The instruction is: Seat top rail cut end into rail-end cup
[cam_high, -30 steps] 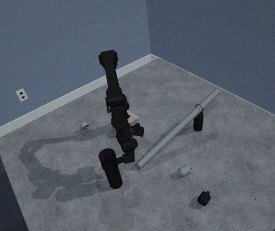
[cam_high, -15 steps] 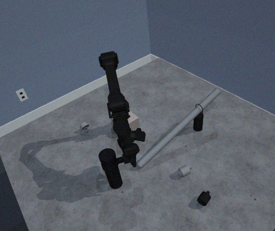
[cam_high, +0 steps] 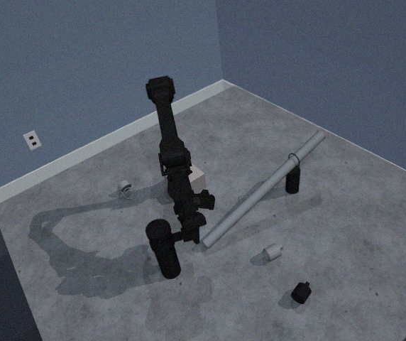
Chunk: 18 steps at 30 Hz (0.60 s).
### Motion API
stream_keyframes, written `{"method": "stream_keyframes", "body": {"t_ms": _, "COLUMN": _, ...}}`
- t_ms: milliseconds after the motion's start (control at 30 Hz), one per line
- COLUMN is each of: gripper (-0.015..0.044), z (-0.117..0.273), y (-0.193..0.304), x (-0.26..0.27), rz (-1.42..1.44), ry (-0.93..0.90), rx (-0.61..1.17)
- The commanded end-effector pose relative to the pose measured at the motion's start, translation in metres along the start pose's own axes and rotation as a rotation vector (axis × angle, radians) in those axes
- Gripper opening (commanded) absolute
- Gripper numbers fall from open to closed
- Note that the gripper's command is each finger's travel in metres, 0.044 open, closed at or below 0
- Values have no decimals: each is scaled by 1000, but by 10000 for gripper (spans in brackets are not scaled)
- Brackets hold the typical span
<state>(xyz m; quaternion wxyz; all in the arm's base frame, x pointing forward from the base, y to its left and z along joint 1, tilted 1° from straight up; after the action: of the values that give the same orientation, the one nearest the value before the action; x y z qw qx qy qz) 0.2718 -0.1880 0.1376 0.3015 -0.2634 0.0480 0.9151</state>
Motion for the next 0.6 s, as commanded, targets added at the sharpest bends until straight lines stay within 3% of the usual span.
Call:
{"method": "stream_keyframes", "body": {"t_ms": 0, "gripper": 72, "z": 0, "y": 1, "x": 0, "rz": 2, "ry": 3, "rx": -2}}
{"method": "stream_keyframes", "body": {"t_ms": 100, "gripper": 0, "z": 2, "y": 2, "x": 2, "rz": 29, "ry": 0, "rx": -17}}
{"method": "stream_keyframes", "body": {"t_ms": 567, "gripper": 0, "z": 6, "y": 7, "x": 10, "rz": 119, "ry": -10, "rx": -66}}
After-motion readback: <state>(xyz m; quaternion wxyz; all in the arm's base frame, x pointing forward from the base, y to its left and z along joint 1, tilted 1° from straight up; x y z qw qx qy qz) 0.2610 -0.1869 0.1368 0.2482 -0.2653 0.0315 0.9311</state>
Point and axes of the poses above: the point midway between the two fingers, 35 mm back from their tips, its own z axis back along the fingers, its own x axis across the jaws, y = z × x, the point moved 5 cm from there along z, back along the fingers, and after that the axes turned 10 degrees about -z, right-handed, at the moved point
